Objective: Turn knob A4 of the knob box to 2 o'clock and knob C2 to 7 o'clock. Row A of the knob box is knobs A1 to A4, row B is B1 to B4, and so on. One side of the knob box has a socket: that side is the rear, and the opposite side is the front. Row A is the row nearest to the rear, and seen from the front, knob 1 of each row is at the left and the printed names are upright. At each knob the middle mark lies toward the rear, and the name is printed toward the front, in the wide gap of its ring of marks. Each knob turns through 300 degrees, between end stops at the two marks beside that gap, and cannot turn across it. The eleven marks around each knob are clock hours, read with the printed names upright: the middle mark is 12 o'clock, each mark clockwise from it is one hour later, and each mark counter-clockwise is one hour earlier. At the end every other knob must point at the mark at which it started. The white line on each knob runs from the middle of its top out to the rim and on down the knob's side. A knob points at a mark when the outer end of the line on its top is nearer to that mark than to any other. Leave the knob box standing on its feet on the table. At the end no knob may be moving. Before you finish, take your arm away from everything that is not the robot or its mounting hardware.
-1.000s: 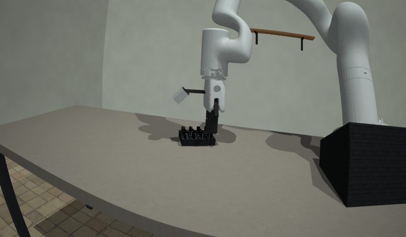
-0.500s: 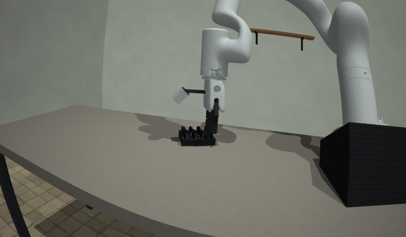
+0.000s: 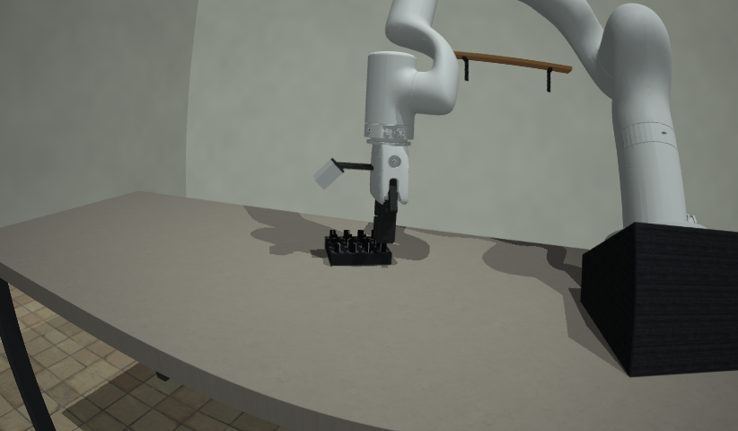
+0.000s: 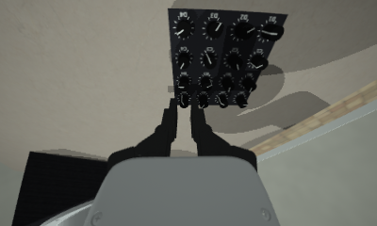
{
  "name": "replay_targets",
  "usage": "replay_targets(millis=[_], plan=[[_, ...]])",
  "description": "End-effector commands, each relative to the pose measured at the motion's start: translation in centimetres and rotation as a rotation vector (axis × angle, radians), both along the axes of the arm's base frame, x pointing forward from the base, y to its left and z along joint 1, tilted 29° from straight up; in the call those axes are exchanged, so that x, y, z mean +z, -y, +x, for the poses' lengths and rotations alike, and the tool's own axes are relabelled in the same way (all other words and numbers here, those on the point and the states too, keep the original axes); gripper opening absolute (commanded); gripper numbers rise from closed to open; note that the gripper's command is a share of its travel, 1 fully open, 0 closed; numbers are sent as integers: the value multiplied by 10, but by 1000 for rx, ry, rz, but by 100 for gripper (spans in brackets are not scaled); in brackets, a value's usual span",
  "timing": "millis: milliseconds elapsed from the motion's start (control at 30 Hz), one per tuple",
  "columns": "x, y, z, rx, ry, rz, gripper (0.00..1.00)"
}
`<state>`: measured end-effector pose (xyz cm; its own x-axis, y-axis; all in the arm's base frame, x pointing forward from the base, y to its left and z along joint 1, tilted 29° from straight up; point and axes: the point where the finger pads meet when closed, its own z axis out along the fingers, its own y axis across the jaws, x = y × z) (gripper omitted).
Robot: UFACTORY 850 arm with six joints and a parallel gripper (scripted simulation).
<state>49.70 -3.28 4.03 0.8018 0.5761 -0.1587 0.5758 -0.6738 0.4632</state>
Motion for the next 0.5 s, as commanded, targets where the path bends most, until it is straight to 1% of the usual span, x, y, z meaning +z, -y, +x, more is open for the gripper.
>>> replay_targets(millis=[0, 467], plan=[[0, 0, 1, 0, 1, 0, 19], [-3, 1, 1, 0, 1, 0, 19]])
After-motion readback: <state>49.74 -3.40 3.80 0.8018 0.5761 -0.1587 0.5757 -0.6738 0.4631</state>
